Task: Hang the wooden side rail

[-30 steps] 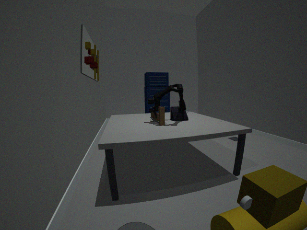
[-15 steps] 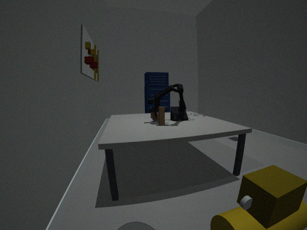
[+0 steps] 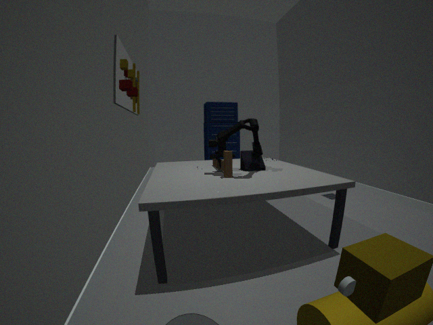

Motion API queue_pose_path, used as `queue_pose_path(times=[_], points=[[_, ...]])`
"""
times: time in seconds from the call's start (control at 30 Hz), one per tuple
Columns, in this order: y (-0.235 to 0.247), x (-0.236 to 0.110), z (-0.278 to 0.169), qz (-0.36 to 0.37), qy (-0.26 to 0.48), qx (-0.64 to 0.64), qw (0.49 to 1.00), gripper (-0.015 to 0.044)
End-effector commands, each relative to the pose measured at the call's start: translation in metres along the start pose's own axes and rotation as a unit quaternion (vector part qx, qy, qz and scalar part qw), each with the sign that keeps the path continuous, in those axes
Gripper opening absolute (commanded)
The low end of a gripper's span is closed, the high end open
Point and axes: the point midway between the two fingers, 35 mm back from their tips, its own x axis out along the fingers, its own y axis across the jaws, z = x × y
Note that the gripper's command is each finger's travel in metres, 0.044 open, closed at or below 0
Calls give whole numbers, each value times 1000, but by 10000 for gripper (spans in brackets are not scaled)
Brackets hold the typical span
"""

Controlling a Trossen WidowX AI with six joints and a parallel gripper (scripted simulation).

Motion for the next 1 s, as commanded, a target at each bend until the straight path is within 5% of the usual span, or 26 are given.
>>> queue_pose_path(times=[0.0, 0.97], points=[[3, -6, -2, 8, -2, -1, 1000, 0], [2, -4, -5, 8, -1, -1, 1000, 0]])
